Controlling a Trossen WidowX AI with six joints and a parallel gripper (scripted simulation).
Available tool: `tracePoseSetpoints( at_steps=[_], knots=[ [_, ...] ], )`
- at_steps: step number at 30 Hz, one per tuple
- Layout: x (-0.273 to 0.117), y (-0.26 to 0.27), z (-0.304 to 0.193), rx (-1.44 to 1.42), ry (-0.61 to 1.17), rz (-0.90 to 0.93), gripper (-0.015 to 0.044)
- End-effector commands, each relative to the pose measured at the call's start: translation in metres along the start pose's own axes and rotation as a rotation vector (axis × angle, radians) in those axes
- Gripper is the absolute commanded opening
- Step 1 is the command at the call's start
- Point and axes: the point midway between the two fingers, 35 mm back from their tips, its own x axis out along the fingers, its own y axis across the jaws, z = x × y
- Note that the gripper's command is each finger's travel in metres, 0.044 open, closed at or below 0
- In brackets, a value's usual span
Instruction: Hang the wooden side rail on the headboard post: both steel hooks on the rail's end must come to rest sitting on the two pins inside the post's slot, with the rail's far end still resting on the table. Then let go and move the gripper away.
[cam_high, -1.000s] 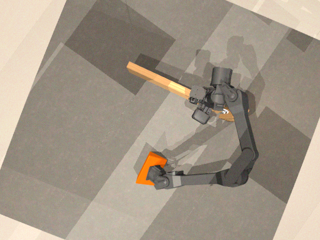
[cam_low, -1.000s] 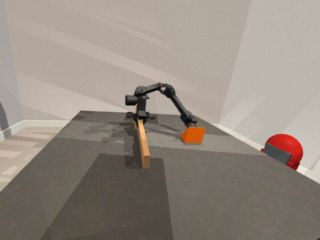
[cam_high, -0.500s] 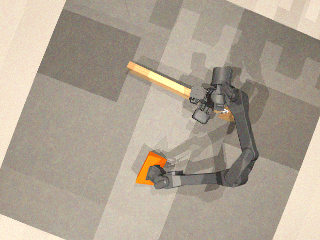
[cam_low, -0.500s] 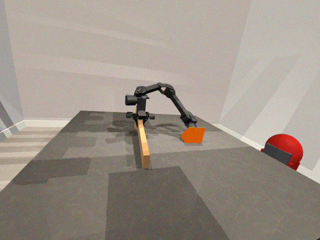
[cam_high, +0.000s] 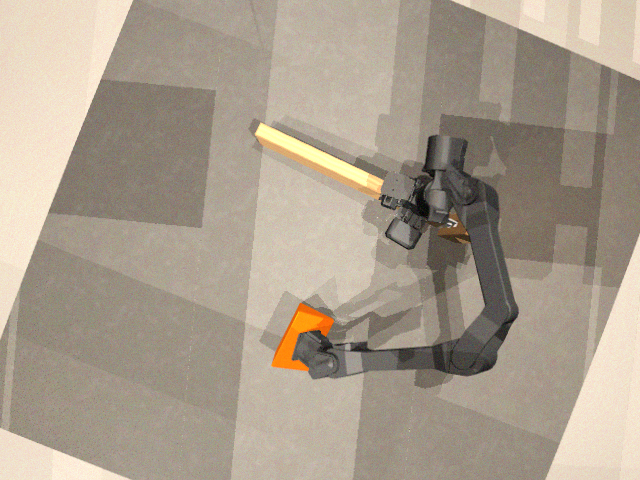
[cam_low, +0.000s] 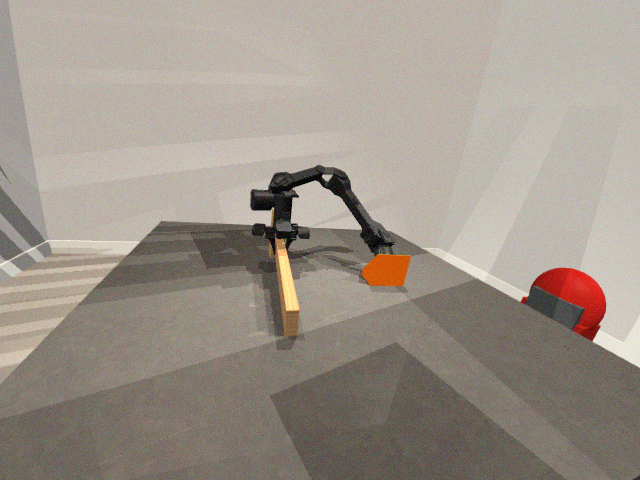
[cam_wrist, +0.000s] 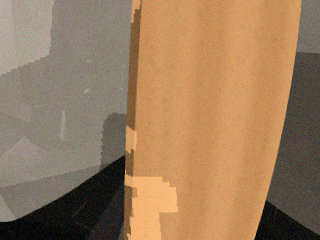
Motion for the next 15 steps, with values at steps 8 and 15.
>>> tracePoseSetpoints(
  at_steps=[8,15],
  knots=[
    [-0.0036,-0.0021,-0.0025,0.004,0.002,-0.014,0.0000],
    [-0.0042,-0.0026,-0.0031,0.004,0.002,-0.014,0.0000]
  ],
)
